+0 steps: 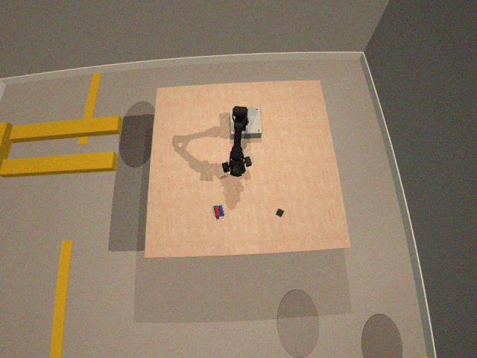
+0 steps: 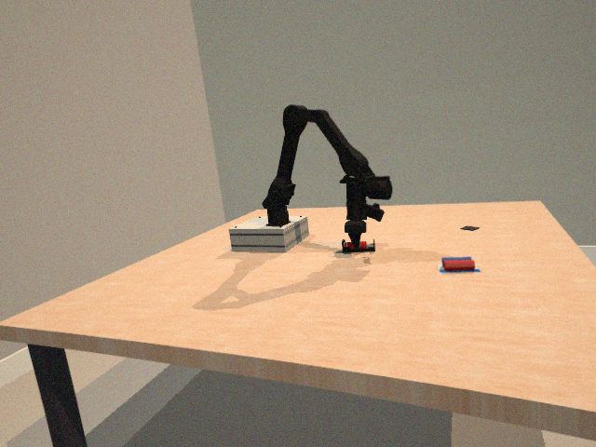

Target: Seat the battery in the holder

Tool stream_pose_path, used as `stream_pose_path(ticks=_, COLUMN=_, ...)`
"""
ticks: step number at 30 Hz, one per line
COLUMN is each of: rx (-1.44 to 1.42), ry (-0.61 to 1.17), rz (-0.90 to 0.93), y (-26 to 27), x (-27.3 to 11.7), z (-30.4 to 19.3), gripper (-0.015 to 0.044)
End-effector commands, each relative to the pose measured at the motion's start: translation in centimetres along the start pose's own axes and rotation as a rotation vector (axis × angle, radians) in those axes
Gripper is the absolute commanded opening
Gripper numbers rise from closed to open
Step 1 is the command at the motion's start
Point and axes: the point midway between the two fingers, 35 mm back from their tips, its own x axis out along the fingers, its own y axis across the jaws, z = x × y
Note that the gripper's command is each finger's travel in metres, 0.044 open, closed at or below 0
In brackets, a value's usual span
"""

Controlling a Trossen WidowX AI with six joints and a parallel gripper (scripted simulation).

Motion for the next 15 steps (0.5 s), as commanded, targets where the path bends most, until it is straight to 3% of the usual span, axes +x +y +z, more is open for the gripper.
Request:
stream_pose_path(ticks=1, rx=-0.005, ry=0.001, rz=0.0, y=0.05, x=0.05, z=-0.22, gripper=0.0078)
stream_pose_path(ticks=8, rx=-0.005, ry=0.001, rz=0.0, y=0.05, x=0.04, z=-0.2, gripper=0.0078)
stream_pose_path(ticks=12, rx=-0.005, ry=0.001, rz=0.0, y=0.05, x=0.04, z=-0.2, gripper=0.018)
stream_pose_path(ticks=15, rx=-0.005, ry=0.001, rz=0.0, y=0.05, x=-0.08, z=-0.2, gripper=0.018)
